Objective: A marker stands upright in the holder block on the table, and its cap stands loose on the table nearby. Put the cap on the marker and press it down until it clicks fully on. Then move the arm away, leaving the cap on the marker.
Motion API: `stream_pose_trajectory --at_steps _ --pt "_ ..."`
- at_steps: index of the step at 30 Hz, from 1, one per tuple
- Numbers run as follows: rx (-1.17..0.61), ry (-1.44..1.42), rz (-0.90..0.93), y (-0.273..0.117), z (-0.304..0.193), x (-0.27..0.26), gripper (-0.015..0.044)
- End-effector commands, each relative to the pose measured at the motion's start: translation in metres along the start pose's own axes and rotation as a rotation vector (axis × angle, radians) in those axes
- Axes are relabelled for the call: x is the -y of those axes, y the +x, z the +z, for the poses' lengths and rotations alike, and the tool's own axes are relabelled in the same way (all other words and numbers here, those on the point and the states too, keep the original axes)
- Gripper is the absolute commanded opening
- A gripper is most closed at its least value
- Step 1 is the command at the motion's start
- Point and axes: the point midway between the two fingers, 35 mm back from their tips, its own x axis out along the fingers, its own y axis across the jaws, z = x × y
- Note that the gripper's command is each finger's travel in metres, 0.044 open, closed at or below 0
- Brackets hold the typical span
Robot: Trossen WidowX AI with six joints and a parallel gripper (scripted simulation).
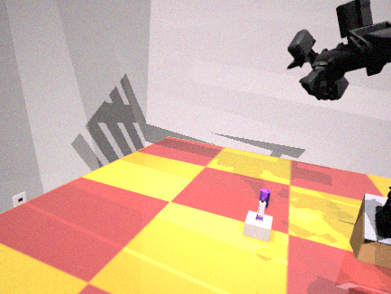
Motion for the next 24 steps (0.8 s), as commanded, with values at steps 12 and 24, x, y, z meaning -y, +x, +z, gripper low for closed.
stream_pose_trajectory --at_steps 12,24 --pt "0.784 0.252 0.800 0.081 0.176 -0.097 0.0243" --pt "0.877 0.297 0.954 0.078 0.207 -0.110 0.0243"
